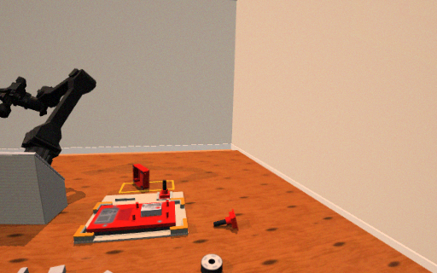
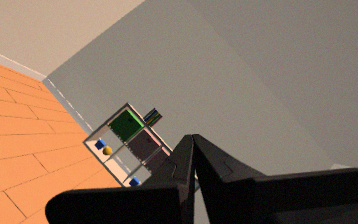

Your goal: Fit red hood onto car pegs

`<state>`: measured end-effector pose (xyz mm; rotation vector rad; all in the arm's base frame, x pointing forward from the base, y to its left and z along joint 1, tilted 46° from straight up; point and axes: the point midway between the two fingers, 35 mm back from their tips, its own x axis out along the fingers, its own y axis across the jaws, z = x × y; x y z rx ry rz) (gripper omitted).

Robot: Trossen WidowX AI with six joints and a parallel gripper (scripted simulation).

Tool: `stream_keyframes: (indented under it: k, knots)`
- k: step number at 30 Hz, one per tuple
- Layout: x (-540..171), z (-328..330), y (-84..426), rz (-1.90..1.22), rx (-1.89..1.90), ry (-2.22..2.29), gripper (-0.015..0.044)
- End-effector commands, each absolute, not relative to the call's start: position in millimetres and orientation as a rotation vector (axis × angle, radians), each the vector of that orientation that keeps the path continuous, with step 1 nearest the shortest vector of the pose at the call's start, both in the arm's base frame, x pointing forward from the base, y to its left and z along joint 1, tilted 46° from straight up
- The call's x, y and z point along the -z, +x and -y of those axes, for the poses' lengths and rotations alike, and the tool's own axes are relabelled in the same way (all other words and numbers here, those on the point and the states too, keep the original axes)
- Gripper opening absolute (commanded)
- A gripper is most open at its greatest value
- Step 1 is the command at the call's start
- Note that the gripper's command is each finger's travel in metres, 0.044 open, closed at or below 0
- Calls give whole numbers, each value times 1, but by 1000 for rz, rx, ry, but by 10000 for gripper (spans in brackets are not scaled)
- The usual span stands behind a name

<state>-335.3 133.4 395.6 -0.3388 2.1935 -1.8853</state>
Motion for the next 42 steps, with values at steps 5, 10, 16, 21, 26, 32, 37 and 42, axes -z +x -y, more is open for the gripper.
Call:
stream_keyframes:
  k: [5, 10, 16, 21, 26, 32, 37, 42]
  knots:
    - [-380, -198, -309, -2210, 2038, -65, 0]
    - [-370, -239, -281, -2200, 2150, 130, 0]
    - [-357, -282, -242, -2167, 2285, 368, 0]
    - [-346, -312, -203, -2122, 2396, 566, 0]
    - [-335, -337, -161, -2060, 2506, 765, 0]
    - [-321, -357, -106, -1961, 2637, 1002, 0]
    - [-310, -367, -58, -1857, 2745, 1199, 0]
    - [-298, -370, -9, -1732, 2851, 1393, 0]
